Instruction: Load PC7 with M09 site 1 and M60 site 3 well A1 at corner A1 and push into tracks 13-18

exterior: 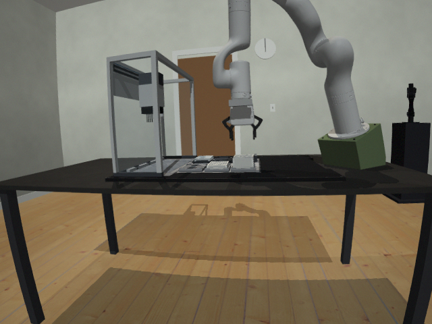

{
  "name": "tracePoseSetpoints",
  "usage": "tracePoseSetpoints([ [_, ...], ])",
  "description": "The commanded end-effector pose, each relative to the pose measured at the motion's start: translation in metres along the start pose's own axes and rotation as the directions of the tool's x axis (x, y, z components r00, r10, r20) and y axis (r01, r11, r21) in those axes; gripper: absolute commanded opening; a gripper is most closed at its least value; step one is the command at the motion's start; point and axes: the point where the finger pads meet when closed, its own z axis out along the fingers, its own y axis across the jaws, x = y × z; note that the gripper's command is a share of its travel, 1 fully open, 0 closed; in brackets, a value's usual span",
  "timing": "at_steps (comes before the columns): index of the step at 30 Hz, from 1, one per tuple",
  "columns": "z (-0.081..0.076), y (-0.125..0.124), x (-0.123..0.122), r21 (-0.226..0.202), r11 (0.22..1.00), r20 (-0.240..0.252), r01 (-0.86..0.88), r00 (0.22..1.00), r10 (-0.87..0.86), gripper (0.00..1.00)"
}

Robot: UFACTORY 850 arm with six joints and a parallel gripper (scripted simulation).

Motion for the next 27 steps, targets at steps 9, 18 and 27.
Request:
tracePoseSetpoints([
  [9,0.022,0.001,0.000,-0.017,1.000,-0.008,0.001,1.000,-0.001,1.00],
  [18,0.034,0.001,0.000,-0.017,1.000,-0.008,0.001,1.000,-0.001,1.00],
  [27,0.039,0.001,0.000,-0.017,1.000,-0.008,0.001,1.000,-0.001,1.00],
])
